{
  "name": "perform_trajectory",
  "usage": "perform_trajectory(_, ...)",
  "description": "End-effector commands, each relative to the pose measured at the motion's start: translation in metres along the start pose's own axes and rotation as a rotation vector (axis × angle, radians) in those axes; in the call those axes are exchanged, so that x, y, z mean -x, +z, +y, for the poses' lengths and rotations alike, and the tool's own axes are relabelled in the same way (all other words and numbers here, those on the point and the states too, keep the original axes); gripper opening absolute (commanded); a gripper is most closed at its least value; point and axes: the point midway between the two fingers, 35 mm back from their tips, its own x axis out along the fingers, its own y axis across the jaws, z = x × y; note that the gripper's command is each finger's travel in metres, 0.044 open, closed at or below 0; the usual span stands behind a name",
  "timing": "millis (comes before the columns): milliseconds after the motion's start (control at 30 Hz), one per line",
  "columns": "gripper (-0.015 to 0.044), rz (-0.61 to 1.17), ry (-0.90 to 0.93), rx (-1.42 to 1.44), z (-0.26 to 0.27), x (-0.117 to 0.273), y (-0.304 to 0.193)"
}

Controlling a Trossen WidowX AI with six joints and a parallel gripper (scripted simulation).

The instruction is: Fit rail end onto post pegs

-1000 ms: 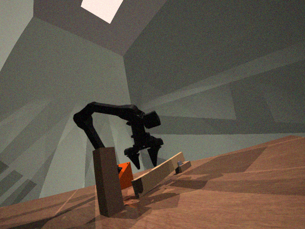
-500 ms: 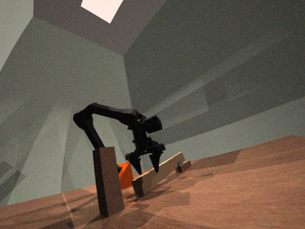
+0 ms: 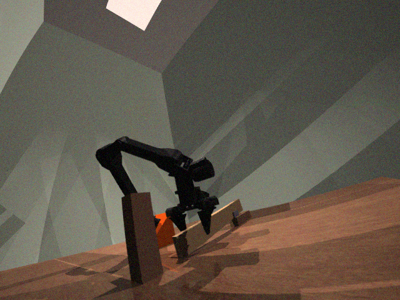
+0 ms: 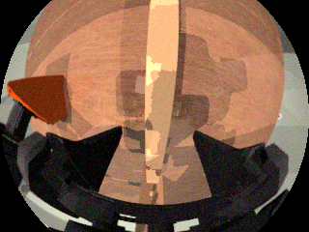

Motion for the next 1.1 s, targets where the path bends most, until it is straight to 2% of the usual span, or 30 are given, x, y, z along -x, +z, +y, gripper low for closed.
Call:
perform_trajectory(0, 0.044, 0.005, 0.005, 0.007, 0.002, -0.007, 0.0)
perform_trajectory(333, 0.044, 0.008, 0.005, 0.006, 0.003, -0.02, -0.001)
perform_trajectory(800, 0.0072, 0.008, 0.005, 0.006, 0.003, -0.02, -0.001)
perform_trajectory(1033, 0.0026, 0.008, 0.005, 0.006, 0.003, -0.02, -0.001)
perform_trajectory(1067, 0.0, 0.008, 0.005, 0.006, 0.003, -0.02, -0.001)
